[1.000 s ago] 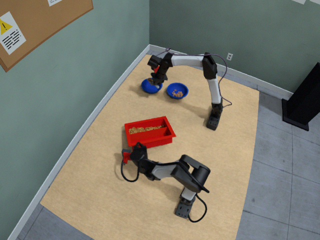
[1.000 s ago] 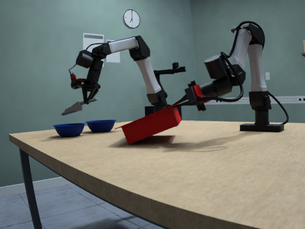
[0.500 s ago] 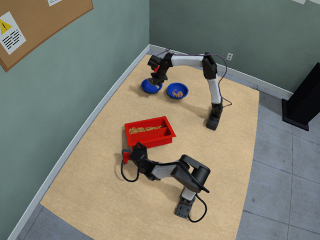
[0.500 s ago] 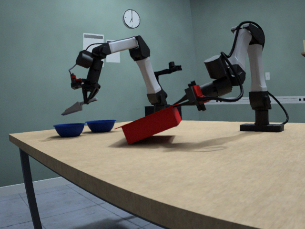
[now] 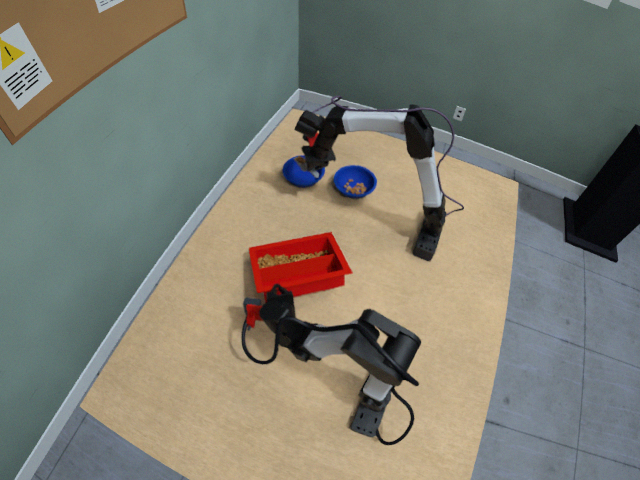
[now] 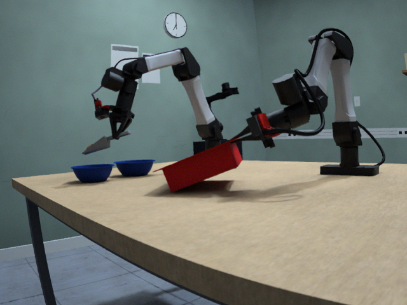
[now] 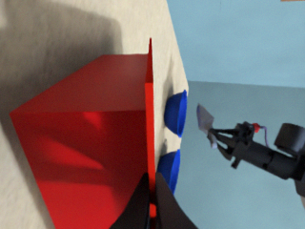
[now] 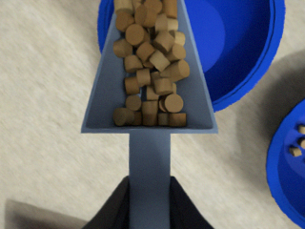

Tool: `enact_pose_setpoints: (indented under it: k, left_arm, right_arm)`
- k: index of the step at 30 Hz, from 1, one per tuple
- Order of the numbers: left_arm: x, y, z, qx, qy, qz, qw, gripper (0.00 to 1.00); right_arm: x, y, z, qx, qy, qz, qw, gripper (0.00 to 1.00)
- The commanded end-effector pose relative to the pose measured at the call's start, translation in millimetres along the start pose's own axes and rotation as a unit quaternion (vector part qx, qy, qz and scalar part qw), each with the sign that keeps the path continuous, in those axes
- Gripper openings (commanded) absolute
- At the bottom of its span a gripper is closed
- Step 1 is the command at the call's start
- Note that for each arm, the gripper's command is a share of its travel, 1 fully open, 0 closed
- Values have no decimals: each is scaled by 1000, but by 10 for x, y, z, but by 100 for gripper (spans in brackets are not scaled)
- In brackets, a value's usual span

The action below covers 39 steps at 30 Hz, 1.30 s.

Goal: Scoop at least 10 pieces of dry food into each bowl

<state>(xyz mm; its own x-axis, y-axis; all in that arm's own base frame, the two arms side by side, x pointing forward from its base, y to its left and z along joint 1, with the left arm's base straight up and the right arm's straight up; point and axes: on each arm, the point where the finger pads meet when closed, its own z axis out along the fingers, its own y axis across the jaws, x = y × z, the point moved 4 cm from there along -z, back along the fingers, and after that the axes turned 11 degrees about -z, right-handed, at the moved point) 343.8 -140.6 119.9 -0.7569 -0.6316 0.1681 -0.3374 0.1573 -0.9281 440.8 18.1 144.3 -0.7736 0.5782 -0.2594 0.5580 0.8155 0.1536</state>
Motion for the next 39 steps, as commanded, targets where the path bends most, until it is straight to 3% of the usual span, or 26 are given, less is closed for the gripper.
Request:
enact_pose_setpoints:
  k: [1,14,16,20,29,38,39]
  left_arm:
    - [17,-371,-12,46,4,54,997,0]
    - [17,-371,-12,46,4,54,997,0]
    - [17,-371,-12,46,4,54,997,0]
    - [17,-371,-12,46,4,54,997,0]
    - [17,-371,-12,46,4,54,997,0]
    - [17,-371,-12,46,4,54,997,0]
    - [17,-371,-12,46,4,54,997,0]
  right_arm:
    - [-126,16,-88,-12,-19,10,1000,0]
    - [-231,67,-86,-42,-3,95,995,0]
    - [-243,103,-295,-58,-15,98,993,0]
    - [-277,77,-124,-54,3,132,990,0]
    - [-365,130,-207,-81,5,190,978,0]
    - [-421,156,-244,-98,10,233,968,0]
    - [-366,217,-318,-99,1,205,974,0]
